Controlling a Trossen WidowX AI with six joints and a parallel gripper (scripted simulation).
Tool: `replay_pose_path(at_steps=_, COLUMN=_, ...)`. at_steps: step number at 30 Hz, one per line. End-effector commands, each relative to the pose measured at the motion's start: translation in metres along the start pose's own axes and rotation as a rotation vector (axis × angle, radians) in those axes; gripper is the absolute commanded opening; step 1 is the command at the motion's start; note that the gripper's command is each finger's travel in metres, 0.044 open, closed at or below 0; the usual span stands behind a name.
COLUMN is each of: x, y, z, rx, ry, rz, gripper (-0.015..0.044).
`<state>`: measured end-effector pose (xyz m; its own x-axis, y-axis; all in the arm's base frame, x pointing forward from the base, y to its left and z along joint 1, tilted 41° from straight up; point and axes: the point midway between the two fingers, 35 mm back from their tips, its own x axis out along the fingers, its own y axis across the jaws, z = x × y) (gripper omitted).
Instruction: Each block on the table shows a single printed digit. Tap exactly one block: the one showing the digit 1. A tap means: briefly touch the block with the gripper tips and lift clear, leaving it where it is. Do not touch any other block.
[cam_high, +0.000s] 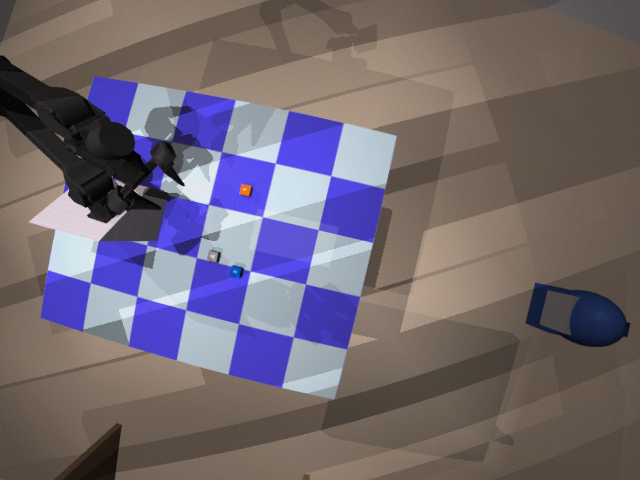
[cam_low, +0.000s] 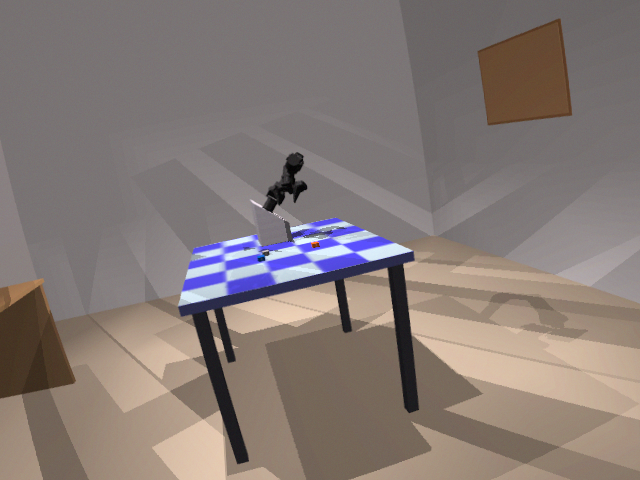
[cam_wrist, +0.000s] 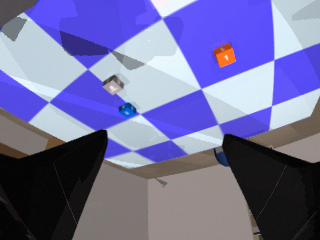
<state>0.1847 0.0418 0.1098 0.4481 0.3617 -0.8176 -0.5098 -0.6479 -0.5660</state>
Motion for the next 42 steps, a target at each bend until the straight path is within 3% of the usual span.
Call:
replay_pose_path(at_steps=1, x=0.0, y=0.0, z=0.0, rx=0.006, ry=-0.001, rz=0.001, gripper=0.04)
replay_pose_path(at_steps=5, x=0.003, y=-0.004, z=-0.011, rx=0.14, ry=-0.029, rz=0.025, gripper=0.04)
replay_pose_path(at_steps=18, x=0.051, y=-0.008, z=-0.084, rx=1.03, ry=-0.163, rz=0.221, gripper=0.04)
replay_pose_path(at_steps=36, x=0.172, y=0.054, z=-0.149, rx=2.286, ry=-0.198, rz=0.657, gripper=0.04)
replay_pose_path(at_steps=42, x=0.189, y=0.067, z=-0.151, rx=2.426, ry=-0.184, rz=0.726, gripper=0.04)
